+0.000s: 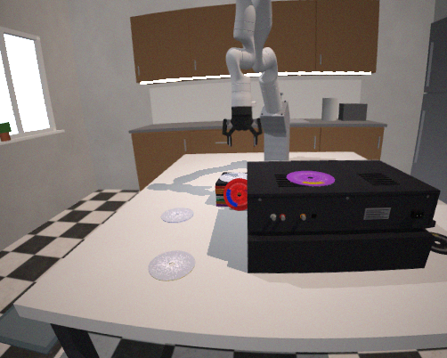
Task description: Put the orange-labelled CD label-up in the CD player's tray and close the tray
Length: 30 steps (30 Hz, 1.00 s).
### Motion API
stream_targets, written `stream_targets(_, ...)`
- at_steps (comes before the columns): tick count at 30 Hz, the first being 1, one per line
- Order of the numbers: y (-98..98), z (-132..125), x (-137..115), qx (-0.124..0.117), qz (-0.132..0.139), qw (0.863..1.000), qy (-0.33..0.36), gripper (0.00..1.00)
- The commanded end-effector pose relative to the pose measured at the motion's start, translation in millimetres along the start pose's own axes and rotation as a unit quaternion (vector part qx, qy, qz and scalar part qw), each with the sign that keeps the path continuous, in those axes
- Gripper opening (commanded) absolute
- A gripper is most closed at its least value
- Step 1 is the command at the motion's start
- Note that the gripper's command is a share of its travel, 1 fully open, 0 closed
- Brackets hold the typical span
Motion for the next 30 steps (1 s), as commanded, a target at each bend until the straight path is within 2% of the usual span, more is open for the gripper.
stream_targets(1,3.6,8,-3,0.002,0.008,1.0,-0.003,1.0)
stream_targets(9,7.4,18,-8,0.001,0.021,1.0,0.003,1.0)
stream_targets(30,9.6,24,-11,0.001,0.028,1.0,0.006,1.0)
Point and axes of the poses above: the point where the finger pads meet when closed, its own y axis out along the fingers, its own z axis across the jaws, x = y × z, the point moved 1 cm from there along -y, back along the fingers, and after that the axes turned 2 degrees about -y, right-handed, at the moved point
